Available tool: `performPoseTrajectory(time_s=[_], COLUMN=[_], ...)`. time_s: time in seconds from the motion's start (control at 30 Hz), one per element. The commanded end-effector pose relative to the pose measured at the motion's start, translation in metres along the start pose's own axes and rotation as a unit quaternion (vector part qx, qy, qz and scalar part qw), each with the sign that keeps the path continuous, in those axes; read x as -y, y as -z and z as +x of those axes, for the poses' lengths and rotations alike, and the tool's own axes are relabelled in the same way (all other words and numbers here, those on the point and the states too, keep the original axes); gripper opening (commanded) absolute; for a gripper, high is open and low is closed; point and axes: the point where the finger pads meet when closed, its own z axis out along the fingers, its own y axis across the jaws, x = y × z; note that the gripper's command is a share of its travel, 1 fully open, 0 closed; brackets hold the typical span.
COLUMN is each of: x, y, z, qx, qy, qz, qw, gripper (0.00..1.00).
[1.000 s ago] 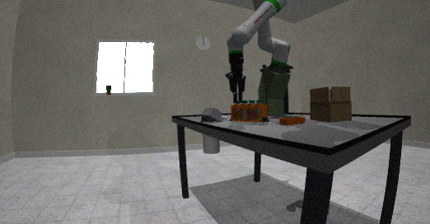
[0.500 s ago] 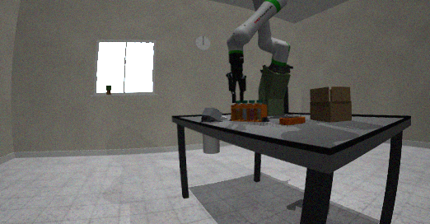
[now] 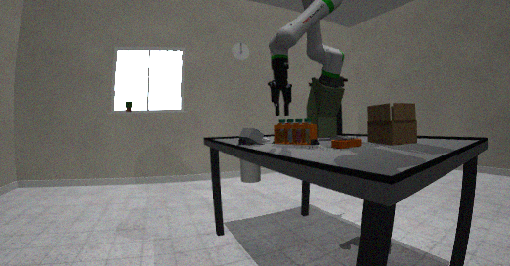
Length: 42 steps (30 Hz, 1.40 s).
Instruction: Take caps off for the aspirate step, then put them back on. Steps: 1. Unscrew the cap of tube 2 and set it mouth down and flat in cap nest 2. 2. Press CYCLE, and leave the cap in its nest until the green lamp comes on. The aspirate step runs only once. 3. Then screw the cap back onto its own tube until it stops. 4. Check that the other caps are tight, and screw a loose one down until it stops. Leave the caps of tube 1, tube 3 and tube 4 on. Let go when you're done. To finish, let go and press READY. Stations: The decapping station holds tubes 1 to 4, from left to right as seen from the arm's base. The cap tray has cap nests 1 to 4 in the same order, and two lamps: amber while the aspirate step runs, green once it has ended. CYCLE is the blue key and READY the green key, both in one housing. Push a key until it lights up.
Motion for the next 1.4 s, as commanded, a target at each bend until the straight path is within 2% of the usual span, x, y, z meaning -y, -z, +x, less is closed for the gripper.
performPoseTrajectory(time_s=[0.0, 0.13, 0.17, 0.37, 0.53, 0.93, 1.07, 1.27, 1.37], x=[0.001, 0.001, 0.006, 0.039, 0.045, 0.098, 0.104, 0.104, 0.104], y=[0.01, 0.017, 0.017, 0.017, 0.017, -0.031, -0.037, -0.037, -0.046], z=[0.0, 0.0, 0.006, 0.044, 0.051, 0.112, 0.119, 0.119, 0.119], qx=[0.0, 0.0, 0.0, 0.0, 0.0, 0.0, 0.0, 0.0, 0.0], qy=[0.0, 0.0, -0.023, -0.023, -0.023, -0.023, -0.023, -0.023, -0.023], qz=[0.001, 0.001, 0.001, 0.001, 0.001, 0.001, 0.001, 0.001, 0.001], qw=[1.0, 1.0, 1.0, 1.0, 1.0, 1.0, 1.0, 1.0, 1.0], gripper=[0.41, 0.41, 0.1, 0.1, 0.1, 0.1, 0.1, 0.1, 0.1])
